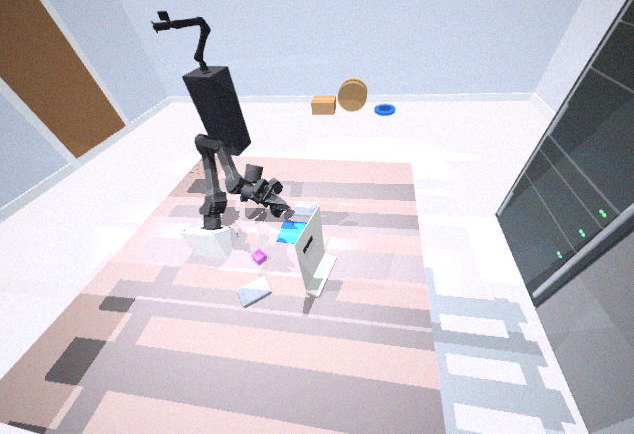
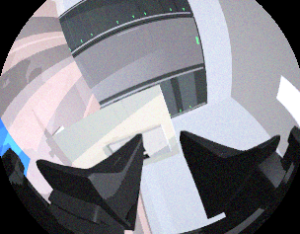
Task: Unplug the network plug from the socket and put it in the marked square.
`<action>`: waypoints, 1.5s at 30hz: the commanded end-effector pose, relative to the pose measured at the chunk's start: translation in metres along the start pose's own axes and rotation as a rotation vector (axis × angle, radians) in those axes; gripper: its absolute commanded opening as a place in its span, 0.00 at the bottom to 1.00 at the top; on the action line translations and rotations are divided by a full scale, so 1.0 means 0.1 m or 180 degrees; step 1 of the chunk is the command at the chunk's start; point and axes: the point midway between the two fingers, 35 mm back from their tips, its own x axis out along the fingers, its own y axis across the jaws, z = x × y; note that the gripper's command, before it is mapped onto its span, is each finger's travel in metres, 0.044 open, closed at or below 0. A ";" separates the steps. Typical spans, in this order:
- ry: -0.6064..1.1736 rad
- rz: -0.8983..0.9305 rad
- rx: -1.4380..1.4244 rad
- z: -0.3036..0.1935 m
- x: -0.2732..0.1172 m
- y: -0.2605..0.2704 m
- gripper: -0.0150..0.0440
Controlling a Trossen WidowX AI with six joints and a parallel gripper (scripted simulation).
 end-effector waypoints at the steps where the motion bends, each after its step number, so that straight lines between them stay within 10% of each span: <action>1: 0.0120 0.0002 -0.0263 -0.22 -0.02 0.08 0.52; 45: 0.0434 0.0080 -0.1012 -0.69 0.55 0.34 0.52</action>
